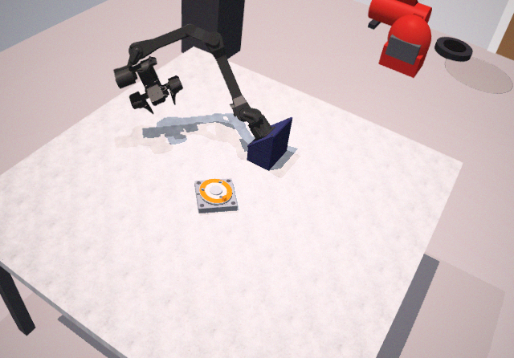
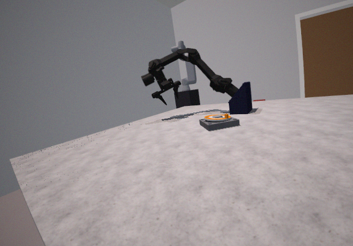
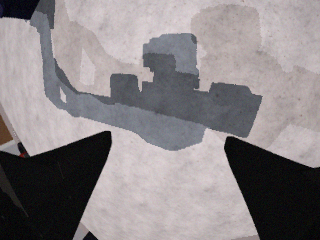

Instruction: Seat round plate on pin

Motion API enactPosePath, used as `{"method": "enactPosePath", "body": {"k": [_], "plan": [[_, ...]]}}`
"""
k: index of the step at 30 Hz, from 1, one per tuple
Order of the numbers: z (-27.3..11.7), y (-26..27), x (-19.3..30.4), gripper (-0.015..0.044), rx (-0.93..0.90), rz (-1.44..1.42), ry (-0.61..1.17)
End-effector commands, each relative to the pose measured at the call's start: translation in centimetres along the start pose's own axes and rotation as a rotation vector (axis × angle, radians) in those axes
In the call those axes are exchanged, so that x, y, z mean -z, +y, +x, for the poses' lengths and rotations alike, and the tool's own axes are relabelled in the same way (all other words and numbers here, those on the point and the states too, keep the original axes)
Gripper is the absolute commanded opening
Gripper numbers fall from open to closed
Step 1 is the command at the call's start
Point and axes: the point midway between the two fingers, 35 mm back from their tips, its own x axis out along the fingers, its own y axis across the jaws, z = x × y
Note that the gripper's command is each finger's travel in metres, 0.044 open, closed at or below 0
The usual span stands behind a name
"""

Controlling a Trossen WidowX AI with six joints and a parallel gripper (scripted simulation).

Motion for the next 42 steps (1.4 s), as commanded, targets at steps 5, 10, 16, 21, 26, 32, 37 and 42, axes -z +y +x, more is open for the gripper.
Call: {"method": "enactPosePath", "body": {"k": [5, 10, 16, 21, 26, 32, 37, 42], "plan": [[1.1, -2.8, -6.2, 0.0269, 0.017, 0.120, -0.031], [1.6, -4.0, -12.1, 0.0137, 0.030, 0.223, -0.050], [1.8, -3.9, -20.6, 0.0000, 0.055, 0.368, -0.065], [1.7, -2.3, -26.2, 0.0000, 0.073, 0.444, -0.088], [1.8, -0.2, -30.7, 0.0000, 0.101, 0.537, -0.093], [2.3, 4.4, -36.8, 0.0000, 0.163, 0.692, -0.111], [3.1, 8.4, -40.0, 0.0000, 0.218, 0.805, -0.139], [3.9, 11.7, -41.9, 0.0000, 0.265, 0.895, -0.173]]}}
